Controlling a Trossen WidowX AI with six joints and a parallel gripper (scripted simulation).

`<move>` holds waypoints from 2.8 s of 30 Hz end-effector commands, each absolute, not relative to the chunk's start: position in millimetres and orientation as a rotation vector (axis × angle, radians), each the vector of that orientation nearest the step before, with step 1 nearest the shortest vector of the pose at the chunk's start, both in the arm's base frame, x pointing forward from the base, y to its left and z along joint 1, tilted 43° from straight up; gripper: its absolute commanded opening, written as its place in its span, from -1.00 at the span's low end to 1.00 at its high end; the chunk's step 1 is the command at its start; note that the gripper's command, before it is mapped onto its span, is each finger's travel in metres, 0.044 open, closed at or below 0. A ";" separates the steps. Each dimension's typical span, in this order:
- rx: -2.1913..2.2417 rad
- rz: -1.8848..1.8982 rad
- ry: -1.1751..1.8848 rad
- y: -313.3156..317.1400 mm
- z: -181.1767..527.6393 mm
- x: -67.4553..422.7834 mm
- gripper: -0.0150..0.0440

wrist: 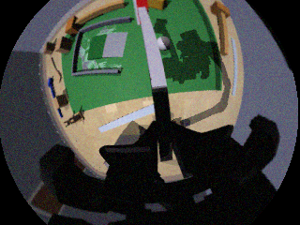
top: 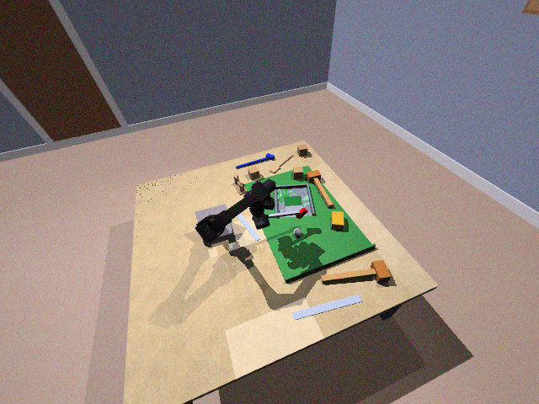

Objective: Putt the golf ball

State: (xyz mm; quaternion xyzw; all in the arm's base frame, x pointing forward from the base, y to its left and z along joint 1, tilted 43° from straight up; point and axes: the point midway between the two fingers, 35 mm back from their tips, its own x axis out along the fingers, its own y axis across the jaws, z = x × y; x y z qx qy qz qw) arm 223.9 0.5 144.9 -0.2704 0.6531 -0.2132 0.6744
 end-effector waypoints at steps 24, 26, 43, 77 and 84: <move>-0.407 -0.733 1.343 -62.4 146.1 200.6 -0.49; -0.407 -0.733 1.343 -63.3 145.1 200.8 -0.49; -0.407 -0.733 1.342 -81.5 125.8 202.0 -0.49; -0.393 -0.718 1.354 -60.3 102.5 219.9 -0.49; -0.403 -0.731 1.342 -5.0 53.0 227.0 -0.49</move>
